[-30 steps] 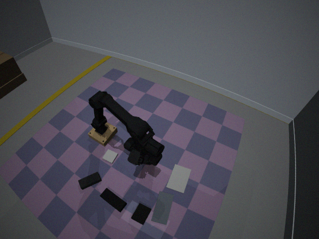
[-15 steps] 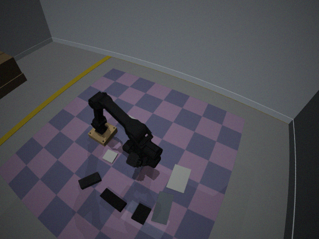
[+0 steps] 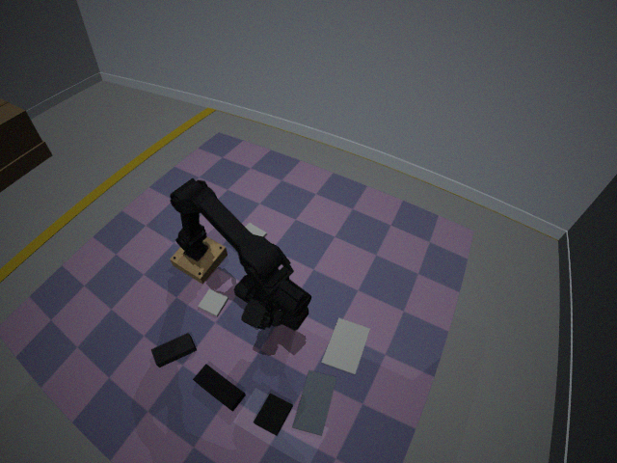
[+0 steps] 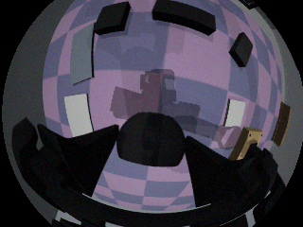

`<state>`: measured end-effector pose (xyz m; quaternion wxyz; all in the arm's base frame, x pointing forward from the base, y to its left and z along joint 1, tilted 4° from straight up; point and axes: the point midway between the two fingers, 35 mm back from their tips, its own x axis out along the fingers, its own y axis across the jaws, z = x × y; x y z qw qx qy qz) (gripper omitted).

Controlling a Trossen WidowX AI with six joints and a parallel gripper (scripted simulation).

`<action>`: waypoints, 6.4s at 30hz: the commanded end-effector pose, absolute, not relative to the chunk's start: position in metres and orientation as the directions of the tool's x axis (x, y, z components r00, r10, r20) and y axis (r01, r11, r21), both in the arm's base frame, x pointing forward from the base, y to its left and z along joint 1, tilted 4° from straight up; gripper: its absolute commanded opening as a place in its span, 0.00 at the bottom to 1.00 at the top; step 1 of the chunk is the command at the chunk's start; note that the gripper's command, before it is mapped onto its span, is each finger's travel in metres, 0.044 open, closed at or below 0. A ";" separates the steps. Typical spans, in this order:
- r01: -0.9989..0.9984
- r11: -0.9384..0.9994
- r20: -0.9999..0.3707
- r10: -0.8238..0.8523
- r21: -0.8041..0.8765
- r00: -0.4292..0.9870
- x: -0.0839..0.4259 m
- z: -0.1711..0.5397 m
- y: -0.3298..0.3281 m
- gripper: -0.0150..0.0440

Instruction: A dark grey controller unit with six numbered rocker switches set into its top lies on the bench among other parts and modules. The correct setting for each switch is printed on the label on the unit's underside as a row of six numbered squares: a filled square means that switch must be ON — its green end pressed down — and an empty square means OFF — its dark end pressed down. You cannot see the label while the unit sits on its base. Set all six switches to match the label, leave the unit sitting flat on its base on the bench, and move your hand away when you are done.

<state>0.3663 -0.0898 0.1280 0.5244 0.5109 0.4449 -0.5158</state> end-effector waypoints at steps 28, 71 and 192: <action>0.997 -0.044 -0.995 -0.082 0.057 0.053 0.365 0.110 -0.108 0.83; 0.997 -0.044 -0.995 -0.084 0.057 0.053 0.365 0.088 -0.133 0.83; 0.998 -0.033 -0.996 -0.076 0.056 0.054 0.367 0.104 -0.041 1.00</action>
